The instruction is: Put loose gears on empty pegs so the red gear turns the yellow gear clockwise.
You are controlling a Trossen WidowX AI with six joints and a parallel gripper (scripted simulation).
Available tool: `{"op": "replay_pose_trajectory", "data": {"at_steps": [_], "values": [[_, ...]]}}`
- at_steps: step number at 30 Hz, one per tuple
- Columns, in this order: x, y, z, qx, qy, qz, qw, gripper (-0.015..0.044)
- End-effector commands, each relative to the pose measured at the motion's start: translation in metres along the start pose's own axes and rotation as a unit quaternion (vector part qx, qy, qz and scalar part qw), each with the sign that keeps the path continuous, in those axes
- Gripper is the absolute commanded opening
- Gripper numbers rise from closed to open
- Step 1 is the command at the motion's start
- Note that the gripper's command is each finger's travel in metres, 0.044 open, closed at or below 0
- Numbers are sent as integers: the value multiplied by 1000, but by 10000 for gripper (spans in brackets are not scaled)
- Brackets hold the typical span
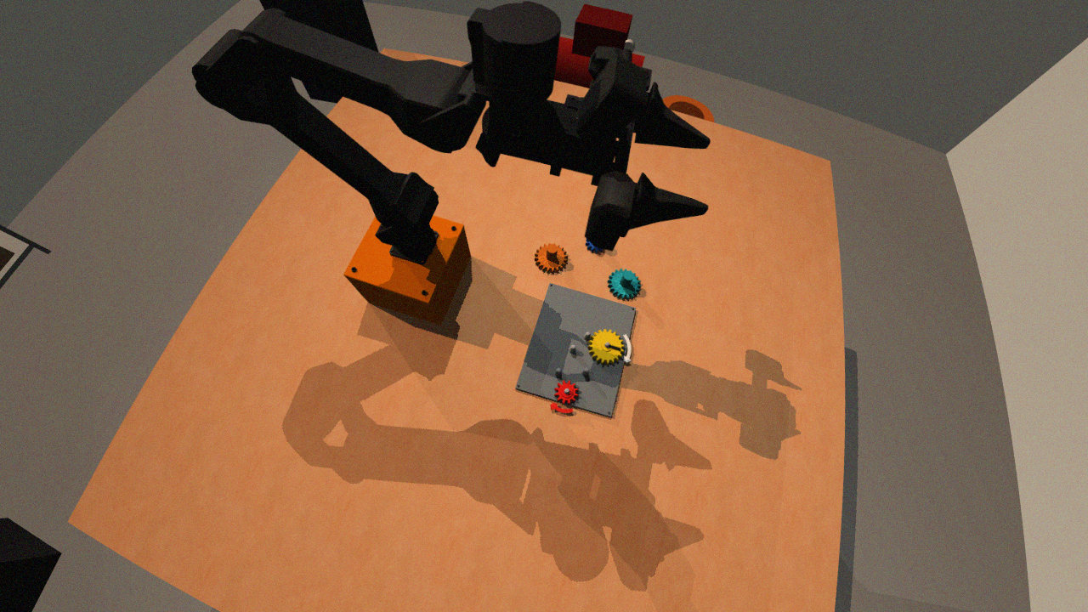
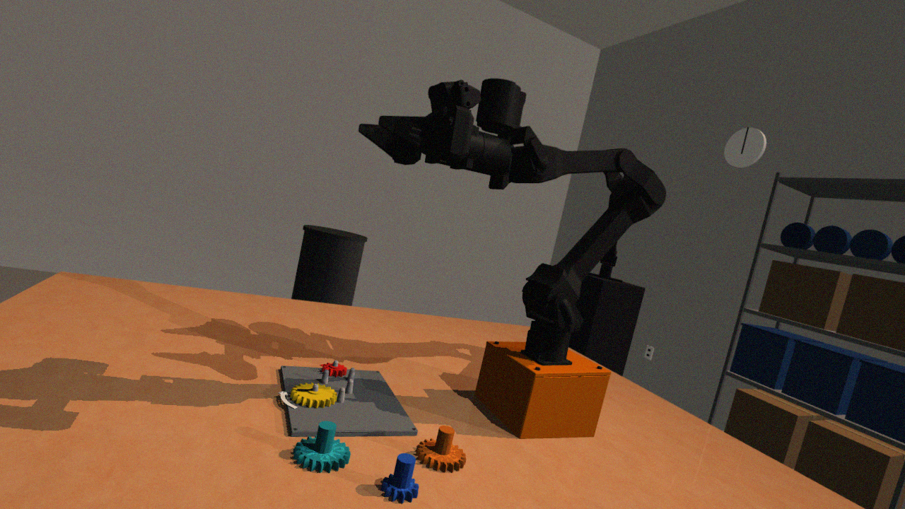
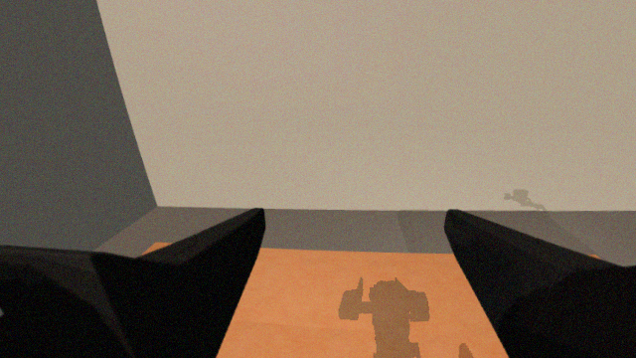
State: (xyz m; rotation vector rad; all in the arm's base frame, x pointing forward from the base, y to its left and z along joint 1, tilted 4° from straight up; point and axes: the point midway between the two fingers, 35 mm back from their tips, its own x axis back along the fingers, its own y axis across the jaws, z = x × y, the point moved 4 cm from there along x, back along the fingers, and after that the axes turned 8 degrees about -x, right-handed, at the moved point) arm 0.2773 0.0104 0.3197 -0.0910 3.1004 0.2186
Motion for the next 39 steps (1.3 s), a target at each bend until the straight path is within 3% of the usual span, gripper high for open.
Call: {"op": "replay_pose_trajectory", "data": {"at_steps": [1, 7, 13, 18, 23, 26, 39], "values": [[-1, 0, 2, 3, 5, 0, 1000, 426], [-24, 18, 74, 100, 175, -33, 979, 440], [-17, 37, 156, 222, 351, -104, 904, 440], [10, 49, 217, 324, 480, -189, 793, 440], [54, 54, 266, 415, 587, -292, 631, 440], [64, 59, 277, 435, 609, -321, 580, 440], [63, 59, 288, 436, 610, -323, 578, 440]]}}
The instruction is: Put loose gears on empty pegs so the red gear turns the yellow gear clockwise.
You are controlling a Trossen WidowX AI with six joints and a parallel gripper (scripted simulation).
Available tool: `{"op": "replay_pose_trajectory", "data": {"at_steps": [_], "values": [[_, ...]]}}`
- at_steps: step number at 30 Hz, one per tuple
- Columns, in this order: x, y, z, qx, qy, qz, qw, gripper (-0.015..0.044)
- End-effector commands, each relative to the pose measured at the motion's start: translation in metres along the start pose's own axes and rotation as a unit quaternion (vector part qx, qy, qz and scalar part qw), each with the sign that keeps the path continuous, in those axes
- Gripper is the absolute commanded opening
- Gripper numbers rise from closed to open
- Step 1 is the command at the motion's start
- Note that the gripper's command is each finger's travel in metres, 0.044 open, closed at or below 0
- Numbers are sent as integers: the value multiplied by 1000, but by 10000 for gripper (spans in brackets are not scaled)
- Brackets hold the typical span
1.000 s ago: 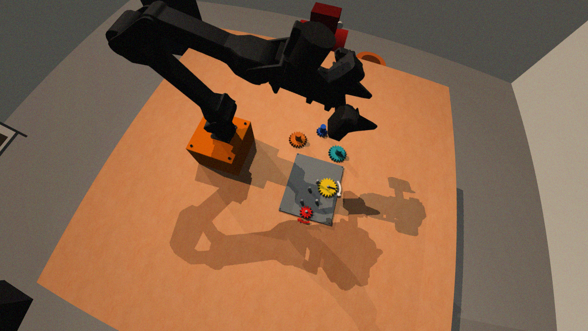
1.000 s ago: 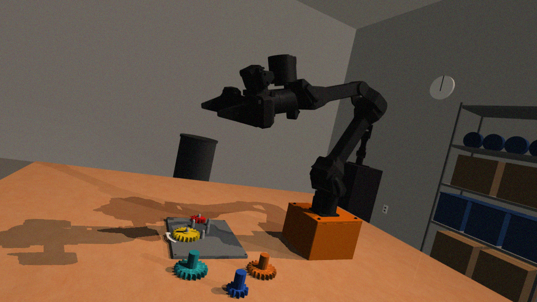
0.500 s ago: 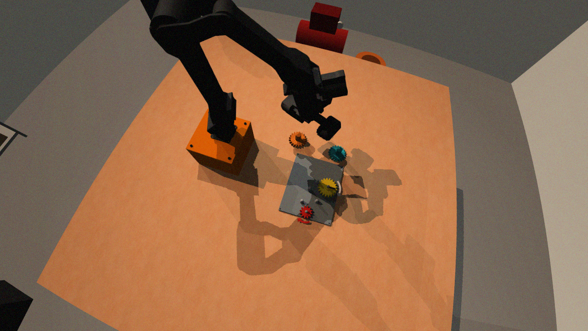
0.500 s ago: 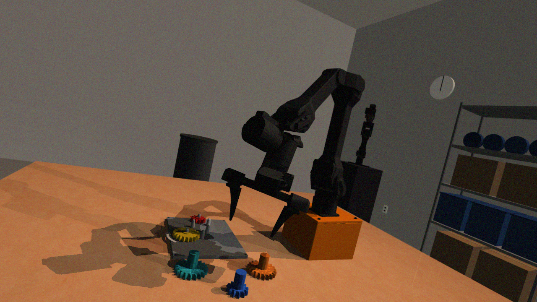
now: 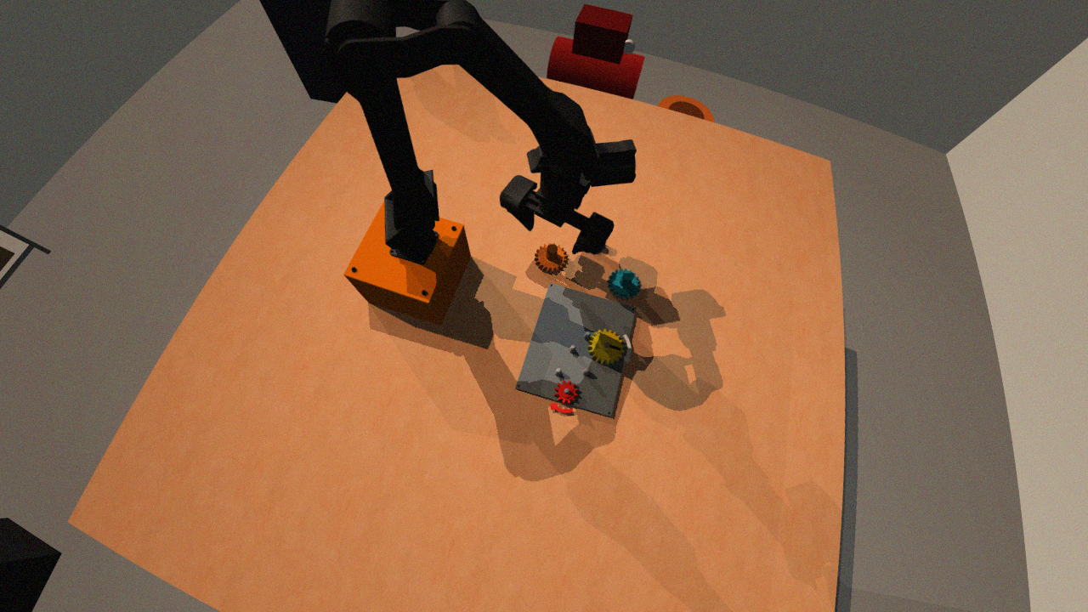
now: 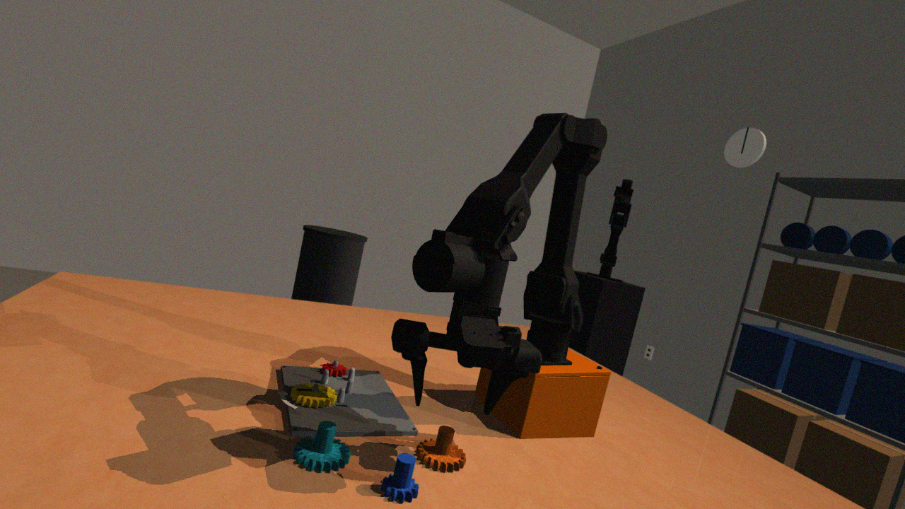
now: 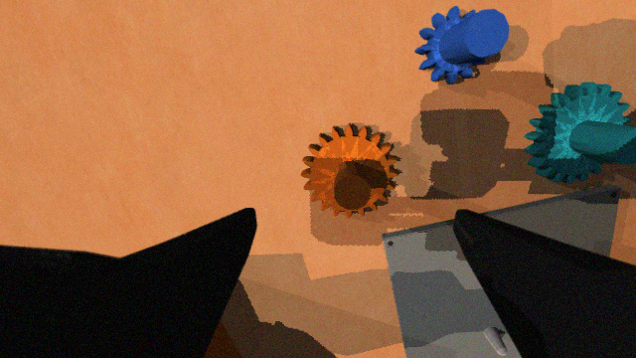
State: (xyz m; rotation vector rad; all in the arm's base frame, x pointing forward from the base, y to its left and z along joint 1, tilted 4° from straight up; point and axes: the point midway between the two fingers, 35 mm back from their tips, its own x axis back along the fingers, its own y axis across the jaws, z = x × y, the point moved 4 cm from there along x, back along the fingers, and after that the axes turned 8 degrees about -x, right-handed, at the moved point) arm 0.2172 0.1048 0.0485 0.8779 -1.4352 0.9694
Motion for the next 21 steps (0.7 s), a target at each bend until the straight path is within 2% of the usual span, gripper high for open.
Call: {"op": "replay_pose_trajectory", "data": {"at_steps": [1, 21], "values": [[-11, -1, -1, 6, 2, 1, 1000, 440], [-38, -1, -1, 6, 3, 1, 1000, 440]]}}
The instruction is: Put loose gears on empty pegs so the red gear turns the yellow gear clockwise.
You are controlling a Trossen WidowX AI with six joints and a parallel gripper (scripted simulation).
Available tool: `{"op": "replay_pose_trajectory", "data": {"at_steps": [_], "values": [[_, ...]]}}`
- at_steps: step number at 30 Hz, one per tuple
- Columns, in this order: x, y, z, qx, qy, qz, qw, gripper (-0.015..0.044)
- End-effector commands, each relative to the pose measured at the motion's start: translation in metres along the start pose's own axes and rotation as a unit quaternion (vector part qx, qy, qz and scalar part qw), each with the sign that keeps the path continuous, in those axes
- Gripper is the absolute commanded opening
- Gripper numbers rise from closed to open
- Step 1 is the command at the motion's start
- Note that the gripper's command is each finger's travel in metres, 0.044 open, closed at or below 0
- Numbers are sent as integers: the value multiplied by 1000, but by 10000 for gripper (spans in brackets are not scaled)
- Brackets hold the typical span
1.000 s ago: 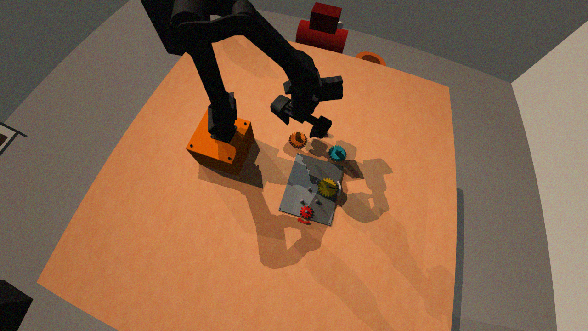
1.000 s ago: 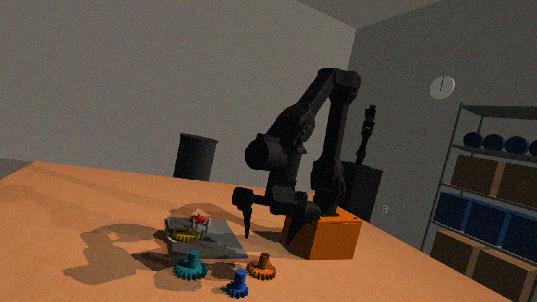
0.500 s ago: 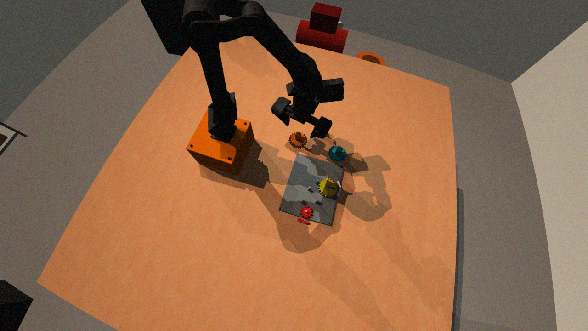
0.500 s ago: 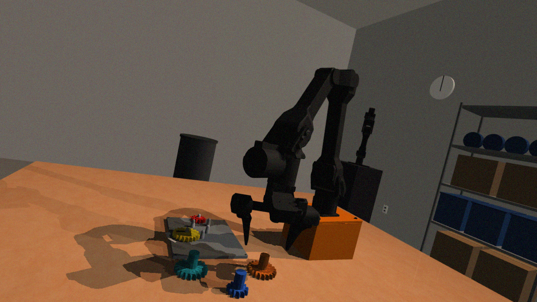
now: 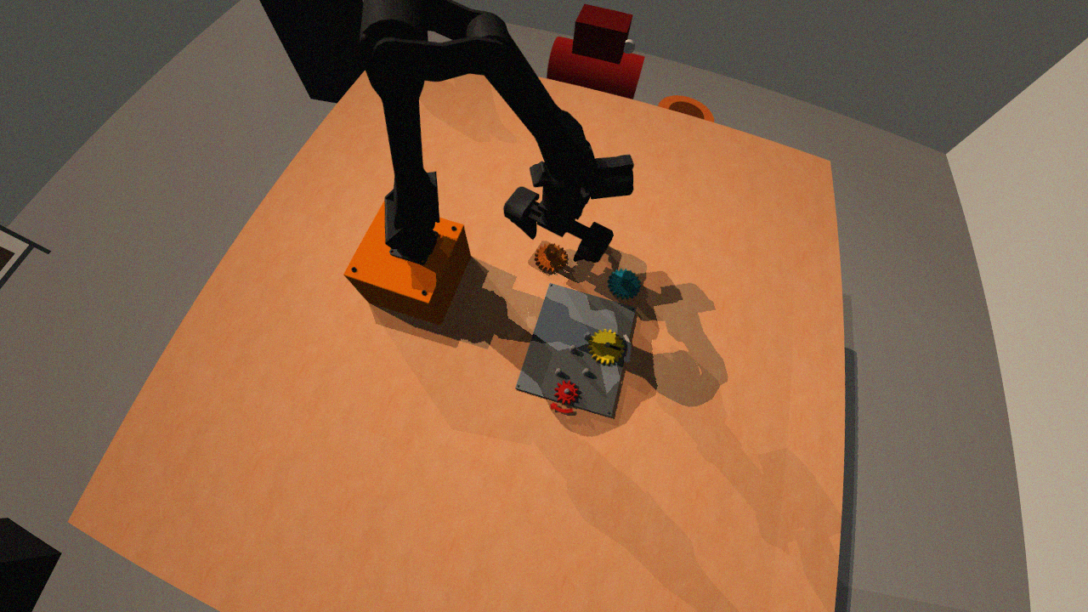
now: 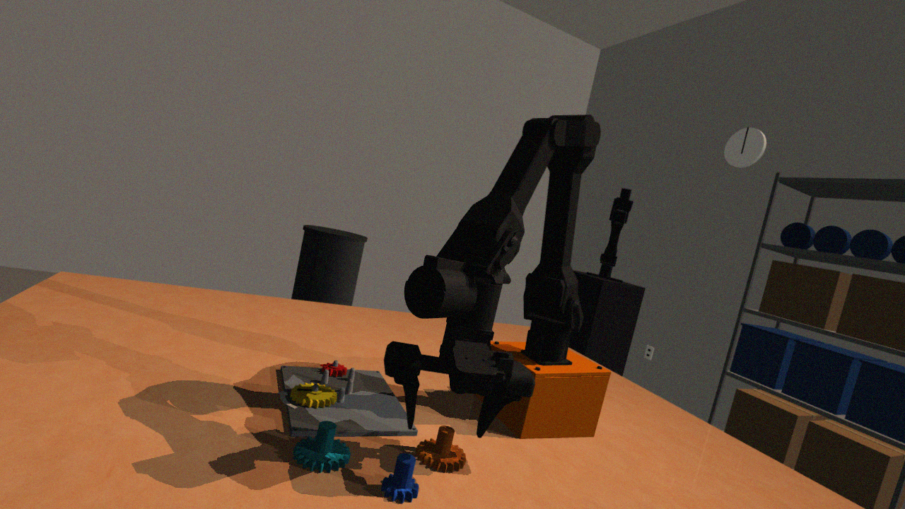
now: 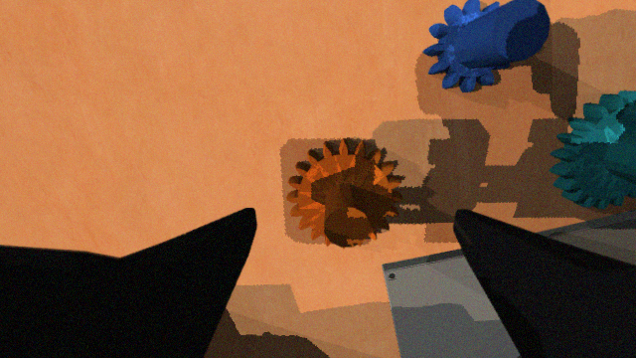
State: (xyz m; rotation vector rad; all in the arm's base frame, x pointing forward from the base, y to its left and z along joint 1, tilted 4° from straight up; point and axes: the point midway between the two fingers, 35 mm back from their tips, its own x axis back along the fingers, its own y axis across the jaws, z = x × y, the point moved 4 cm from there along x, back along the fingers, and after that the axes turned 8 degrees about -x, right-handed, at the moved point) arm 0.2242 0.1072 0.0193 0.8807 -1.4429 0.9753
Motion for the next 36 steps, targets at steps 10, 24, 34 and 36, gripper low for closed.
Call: {"op": "replay_pose_trajectory", "data": {"at_steps": [10, 24, 34, 36], "values": [[-10, 3, 4, 4, 6, -2, 1000, 440], [-10, 3, 4, 4, 6, -2, 1000, 72], [-10, 3, 4, 4, 6, -2, 1000, 6], [-10, 2, 3, 4, 6, -2, 1000, 0]]}}
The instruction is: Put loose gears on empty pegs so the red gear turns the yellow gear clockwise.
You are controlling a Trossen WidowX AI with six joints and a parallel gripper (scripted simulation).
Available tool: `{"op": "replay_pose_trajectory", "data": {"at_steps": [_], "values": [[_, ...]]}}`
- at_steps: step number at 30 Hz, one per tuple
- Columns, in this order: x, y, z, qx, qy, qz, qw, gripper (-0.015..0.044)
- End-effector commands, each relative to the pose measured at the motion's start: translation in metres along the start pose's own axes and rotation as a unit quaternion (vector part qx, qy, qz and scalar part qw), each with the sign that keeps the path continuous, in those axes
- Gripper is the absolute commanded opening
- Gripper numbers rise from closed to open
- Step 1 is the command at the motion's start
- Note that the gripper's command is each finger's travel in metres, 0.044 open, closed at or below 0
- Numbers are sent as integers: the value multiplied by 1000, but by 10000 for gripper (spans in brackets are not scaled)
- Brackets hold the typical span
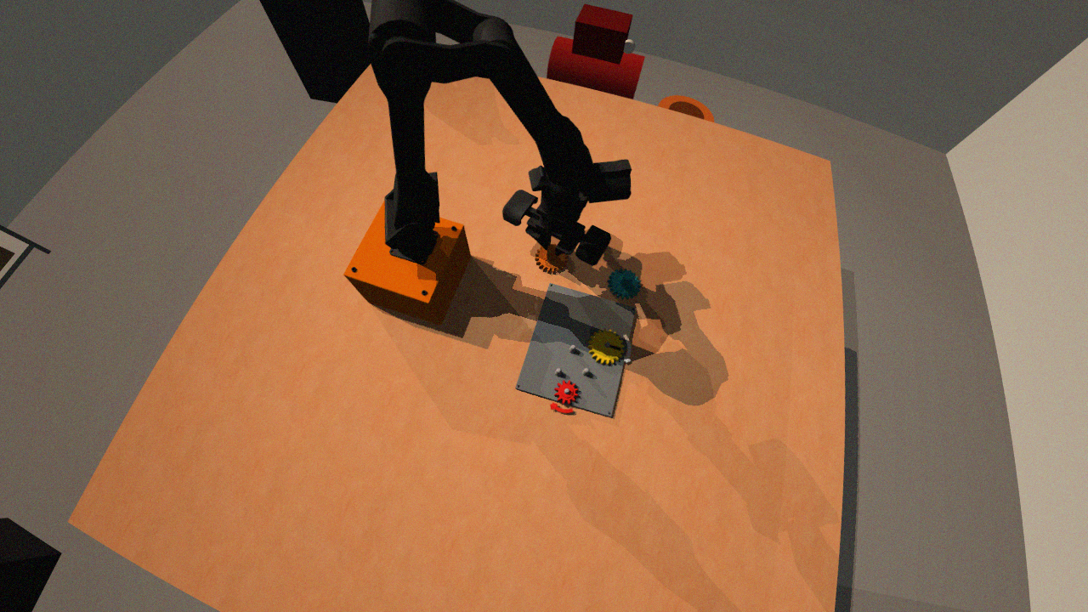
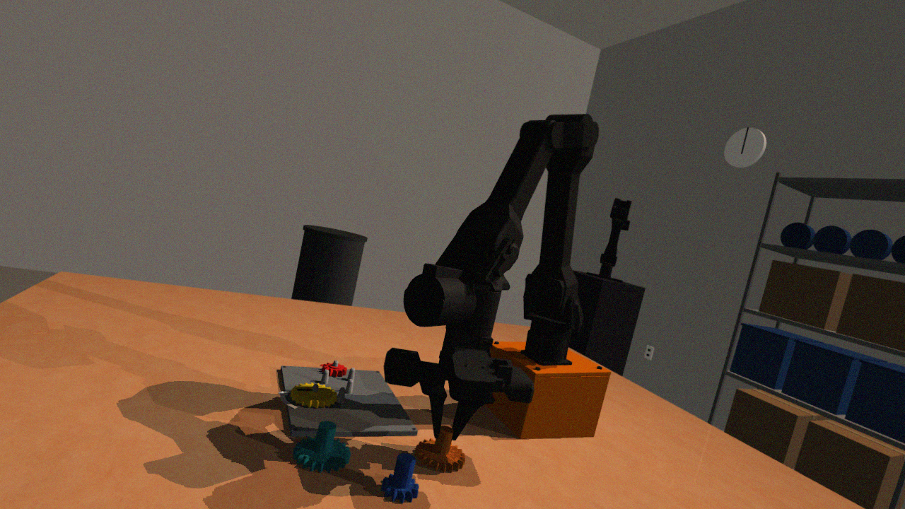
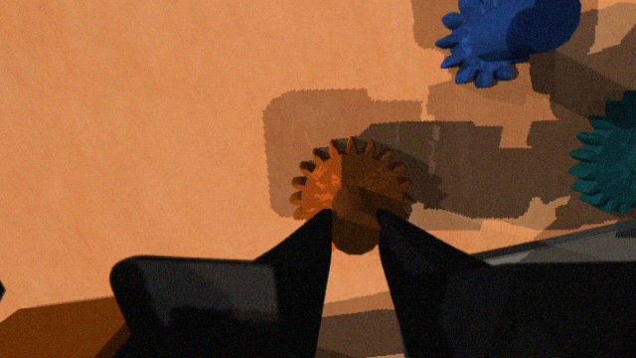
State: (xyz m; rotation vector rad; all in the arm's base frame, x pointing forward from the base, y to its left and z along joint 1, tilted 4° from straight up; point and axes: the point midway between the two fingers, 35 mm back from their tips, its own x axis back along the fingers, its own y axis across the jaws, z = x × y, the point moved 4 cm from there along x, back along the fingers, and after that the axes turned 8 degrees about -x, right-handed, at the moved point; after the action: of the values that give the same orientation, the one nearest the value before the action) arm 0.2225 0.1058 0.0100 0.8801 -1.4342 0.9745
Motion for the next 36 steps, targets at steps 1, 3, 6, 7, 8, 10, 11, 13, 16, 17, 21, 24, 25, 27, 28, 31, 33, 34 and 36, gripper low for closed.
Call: {"op": "replay_pose_trajectory", "data": {"at_steps": [1, 3, 6, 7, 8, 10, 11, 13, 16, 17, 21, 24, 25, 27, 28, 31, 33, 34, 36], "values": [[1, 0, 1, 3, 2, 0, 1000, 0], [5, -1, -1, 3, 2, 0, 1000, 0], [12, -3, -3, 3, 2, 0, 1000, 0], [15, -4, -4, 3, 2, 0, 1000, 0], [17, -4, -4, 3, 2, 0, 1000, 0], [23, -6, -6, 3, 2, 1, 1000, 0], [25, -6, -6, 3, 2, 1, 1000, 0], [30, -7, -7, 3, 2, 1, 1000, 0], [38, -8, -9, 3, 2, 1, 1000, 0], [41, -9, -9, 3, 2, 1, 1000, 0], [52, -10, -11, 3, 2, 1, 1000, 0], [60, -11, -12, 3, 2, 1, 1000, 0], [63, -11, -12, 3, 2, 1, 1000, 0], [69, -12, -12, 3, 2, 1, 1000, 0], [72, -12, -13, 3, 2, 1, 1000, 0], [80, -12, -13, 3, 1, 1, 1000, 0], [86, -13, -13, 3, 1, 1, 1000, 0], [89, -13, -13, 3, 1, 1, 1000, 0], [95, -13, -13, 3, 1, 1, 1000, 0]]}}
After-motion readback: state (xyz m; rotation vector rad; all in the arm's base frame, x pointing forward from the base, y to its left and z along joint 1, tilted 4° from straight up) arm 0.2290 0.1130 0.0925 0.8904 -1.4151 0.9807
